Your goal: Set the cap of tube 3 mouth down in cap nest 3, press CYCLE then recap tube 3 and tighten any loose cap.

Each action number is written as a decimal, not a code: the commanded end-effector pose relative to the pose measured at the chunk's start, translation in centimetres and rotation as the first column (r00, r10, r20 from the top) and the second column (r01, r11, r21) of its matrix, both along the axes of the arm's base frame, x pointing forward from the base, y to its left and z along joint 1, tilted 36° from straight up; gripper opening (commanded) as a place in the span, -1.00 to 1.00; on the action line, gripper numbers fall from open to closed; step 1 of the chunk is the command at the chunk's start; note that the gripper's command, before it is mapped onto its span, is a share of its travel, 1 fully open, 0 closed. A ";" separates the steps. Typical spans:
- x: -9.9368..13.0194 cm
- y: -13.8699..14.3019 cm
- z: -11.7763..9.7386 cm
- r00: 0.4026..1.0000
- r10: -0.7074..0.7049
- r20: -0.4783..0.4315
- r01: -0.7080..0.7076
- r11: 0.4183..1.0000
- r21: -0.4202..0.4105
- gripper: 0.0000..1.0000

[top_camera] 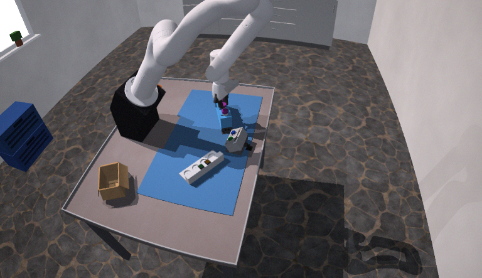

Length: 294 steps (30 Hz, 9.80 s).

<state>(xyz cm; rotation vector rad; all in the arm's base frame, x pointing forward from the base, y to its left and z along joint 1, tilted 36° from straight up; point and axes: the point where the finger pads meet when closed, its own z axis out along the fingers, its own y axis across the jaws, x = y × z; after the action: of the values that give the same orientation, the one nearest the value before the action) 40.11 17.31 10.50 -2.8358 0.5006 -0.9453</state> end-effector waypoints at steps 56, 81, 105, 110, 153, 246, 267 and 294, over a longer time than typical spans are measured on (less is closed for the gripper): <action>0.0 0.0 0.0 0.376 -0.817 -0.437 0.805 0.054 0.591 -0.08; 0.0 0.0 0.0 0.535 -0.782 -0.322 0.774 0.299 0.559 -1.00; 0.0 0.0 0.1 0.952 -0.306 -0.032 0.306 0.933 0.189 -1.00; 0.0 0.0 0.1 0.988 -0.152 -0.011 0.152 0.986 0.074 -1.00; 0.0 0.0 0.1 0.810 -0.572 -0.126 0.571 0.722 0.390 -0.08; -0.1 0.0 0.2 1.000 0.024 -0.009 -0.025 0.998 -0.057 -0.08; -0.1 0.0 0.2 0.907 -0.416 -0.061 0.416 0.868 0.272 -0.08; -0.1 0.0 0.2 0.376 -0.817 -0.437 0.805 0.054 0.591 -0.08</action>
<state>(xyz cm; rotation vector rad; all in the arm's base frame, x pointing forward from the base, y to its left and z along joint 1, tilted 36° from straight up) 40.04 17.34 10.64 -1.7672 1.9917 -0.6267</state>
